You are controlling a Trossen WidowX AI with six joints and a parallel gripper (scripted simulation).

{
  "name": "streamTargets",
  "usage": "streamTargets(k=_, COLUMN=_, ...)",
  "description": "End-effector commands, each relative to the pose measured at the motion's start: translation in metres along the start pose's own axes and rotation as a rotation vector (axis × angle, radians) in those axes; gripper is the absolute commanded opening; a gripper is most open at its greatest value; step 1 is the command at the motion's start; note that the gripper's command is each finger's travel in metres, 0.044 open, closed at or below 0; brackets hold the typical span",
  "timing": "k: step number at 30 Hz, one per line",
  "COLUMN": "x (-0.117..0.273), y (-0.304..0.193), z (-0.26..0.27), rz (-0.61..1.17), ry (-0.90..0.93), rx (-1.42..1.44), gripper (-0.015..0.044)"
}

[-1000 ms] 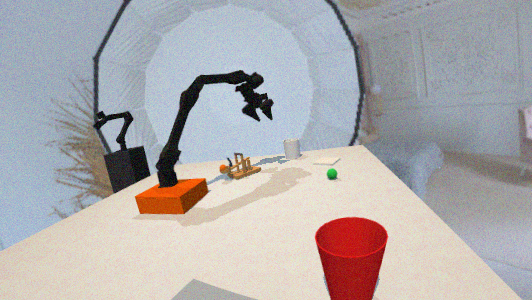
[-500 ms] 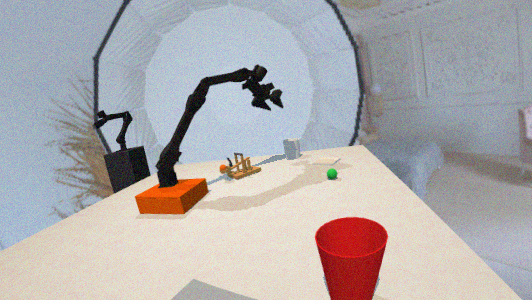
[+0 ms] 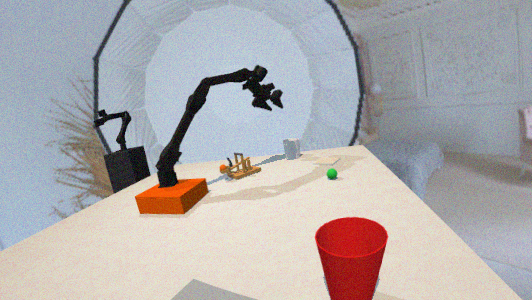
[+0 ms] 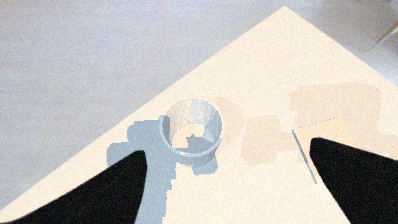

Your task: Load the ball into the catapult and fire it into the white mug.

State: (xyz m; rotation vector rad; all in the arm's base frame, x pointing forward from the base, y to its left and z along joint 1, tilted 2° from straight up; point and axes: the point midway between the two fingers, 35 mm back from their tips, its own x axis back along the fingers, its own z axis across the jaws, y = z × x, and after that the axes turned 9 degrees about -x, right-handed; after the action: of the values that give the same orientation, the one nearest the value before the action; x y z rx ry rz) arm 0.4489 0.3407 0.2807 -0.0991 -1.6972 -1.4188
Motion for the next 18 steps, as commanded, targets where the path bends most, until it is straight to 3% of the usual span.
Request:
streamTargets(k=1, x=-0.0001, y=0.0008, z=0.0007, rz=-0.003, ry=0.006, rx=0.004, gripper=0.0309)
streamTargets(k=13, x=-0.0001, y=0.0008, z=0.0007, rz=-0.003, ry=0.006, rx=0.004, gripper=0.0000)
streamTargets(k=18, x=-0.0001, y=0.0008, z=0.0007, rz=-0.003, ry=0.006, rx=0.004, gripper=0.0000)
